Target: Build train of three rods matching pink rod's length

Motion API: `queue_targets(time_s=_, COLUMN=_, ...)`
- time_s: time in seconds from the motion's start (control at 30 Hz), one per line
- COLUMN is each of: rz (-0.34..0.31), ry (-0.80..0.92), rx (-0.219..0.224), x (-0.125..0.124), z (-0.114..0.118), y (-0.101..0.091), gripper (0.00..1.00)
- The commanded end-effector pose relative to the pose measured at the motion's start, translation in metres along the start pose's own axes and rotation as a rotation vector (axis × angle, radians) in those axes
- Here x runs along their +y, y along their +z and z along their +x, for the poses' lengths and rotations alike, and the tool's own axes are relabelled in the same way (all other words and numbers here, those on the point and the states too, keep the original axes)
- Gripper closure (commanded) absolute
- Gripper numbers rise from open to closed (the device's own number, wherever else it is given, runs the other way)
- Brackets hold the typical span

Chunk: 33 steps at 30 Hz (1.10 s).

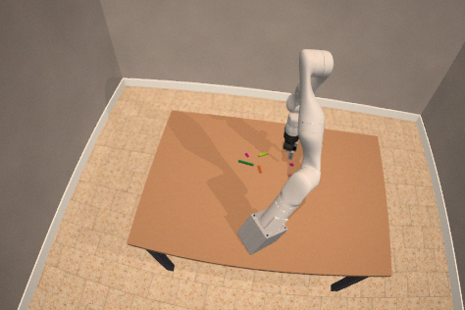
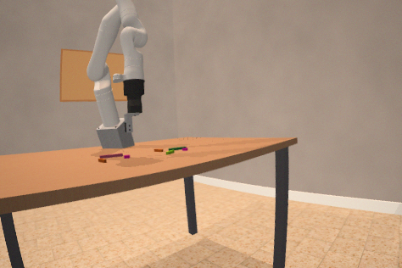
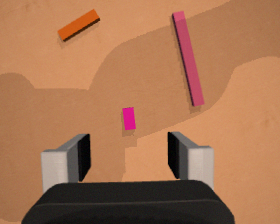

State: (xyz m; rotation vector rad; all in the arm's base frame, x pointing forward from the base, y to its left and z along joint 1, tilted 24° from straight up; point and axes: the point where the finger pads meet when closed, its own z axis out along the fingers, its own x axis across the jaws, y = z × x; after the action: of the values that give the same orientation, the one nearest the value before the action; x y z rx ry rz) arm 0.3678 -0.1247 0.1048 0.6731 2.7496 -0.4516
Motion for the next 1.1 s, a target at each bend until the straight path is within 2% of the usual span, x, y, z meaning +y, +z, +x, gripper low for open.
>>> queue_targets(time_s=0.0, rz=0.011, ry=0.025, rx=-0.005, x=0.015, z=-0.002, y=0.002, gripper=0.0)
queue_targets(time_s=0.17, rz=0.021, ry=0.171, rx=-0.006, x=0.052, z=-0.001, y=0.004, gripper=0.0)
queue_targets(time_s=0.33, rz=0.023, ry=0.337, rx=-0.011, x=0.102, z=0.007, y=0.008, gripper=0.0)
queue_targets(time_s=0.4, rz=0.023, ry=0.337, rx=-0.011, x=0.102, z=0.007, y=0.008, gripper=0.0)
queue_targets(time_s=0.6, rz=0.011, ry=0.516, rx=-0.012, x=0.164, z=0.024, y=0.014, gripper=0.0)
queue_targets(time_s=0.73, rz=0.002, ry=0.6, rx=-0.01, x=0.197, z=0.036, y=0.017, gripper=0.0)
queue_targets(time_s=0.9, rz=-0.006, ry=0.658, rx=-0.006, x=0.22, z=0.047, y=0.019, gripper=0.0)
queue_targets(time_s=1.07, rz=-0.008, ry=0.67, rx=-0.005, x=0.225, z=0.049, y=0.02, gripper=0.0)
